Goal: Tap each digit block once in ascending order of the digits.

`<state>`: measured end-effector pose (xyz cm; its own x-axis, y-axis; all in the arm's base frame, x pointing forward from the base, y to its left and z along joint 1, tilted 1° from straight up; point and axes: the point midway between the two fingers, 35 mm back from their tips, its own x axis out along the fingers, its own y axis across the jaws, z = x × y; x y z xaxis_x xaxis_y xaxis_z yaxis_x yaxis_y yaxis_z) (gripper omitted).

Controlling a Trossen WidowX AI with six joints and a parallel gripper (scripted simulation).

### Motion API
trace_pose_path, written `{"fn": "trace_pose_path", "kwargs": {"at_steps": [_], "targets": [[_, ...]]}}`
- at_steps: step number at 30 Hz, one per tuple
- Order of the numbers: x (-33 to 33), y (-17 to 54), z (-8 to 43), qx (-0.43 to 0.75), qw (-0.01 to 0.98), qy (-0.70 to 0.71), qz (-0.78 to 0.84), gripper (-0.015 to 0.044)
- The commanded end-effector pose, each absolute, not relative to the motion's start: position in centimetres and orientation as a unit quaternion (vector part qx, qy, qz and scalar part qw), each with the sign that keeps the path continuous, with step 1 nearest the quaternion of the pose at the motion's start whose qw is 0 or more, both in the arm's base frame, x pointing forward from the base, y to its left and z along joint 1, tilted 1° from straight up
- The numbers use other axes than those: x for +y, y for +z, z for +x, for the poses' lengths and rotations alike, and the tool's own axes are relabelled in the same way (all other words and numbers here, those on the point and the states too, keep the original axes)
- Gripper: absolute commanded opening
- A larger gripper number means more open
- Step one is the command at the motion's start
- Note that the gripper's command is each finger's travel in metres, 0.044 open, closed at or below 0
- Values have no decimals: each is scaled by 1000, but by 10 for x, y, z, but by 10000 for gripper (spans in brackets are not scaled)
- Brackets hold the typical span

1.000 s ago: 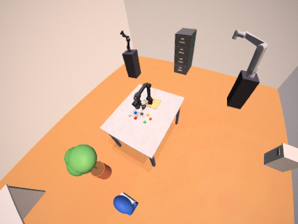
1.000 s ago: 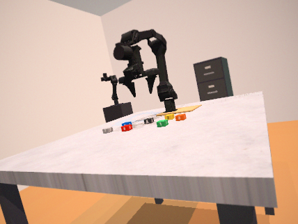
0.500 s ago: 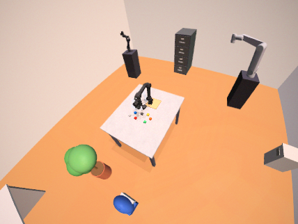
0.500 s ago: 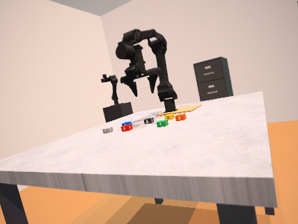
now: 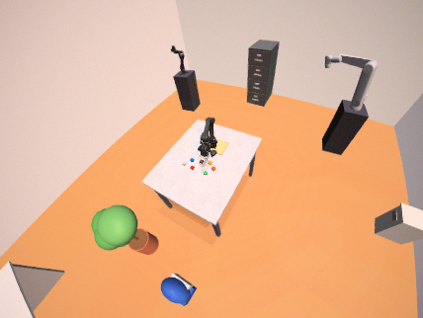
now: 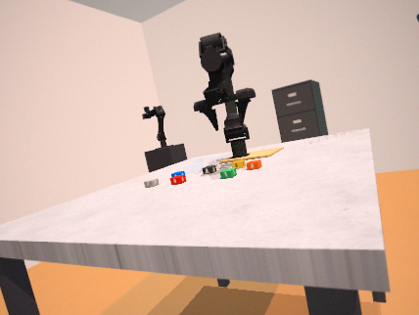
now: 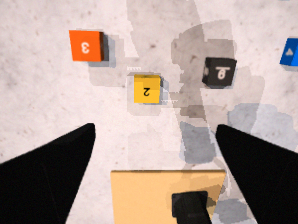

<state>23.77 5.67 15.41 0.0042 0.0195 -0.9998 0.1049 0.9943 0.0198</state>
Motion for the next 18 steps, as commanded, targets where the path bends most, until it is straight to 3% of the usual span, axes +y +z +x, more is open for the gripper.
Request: {"fn": "trace_pose_path", "kwargs": {"at_steps": [1, 13, 18], "targets": [[58, 155, 237, 704, 708, -31, 46, 400], [60, 155, 238, 704, 708, -31, 46, 400], [101, 158, 277, 703, 709, -30, 48, 400]]}}
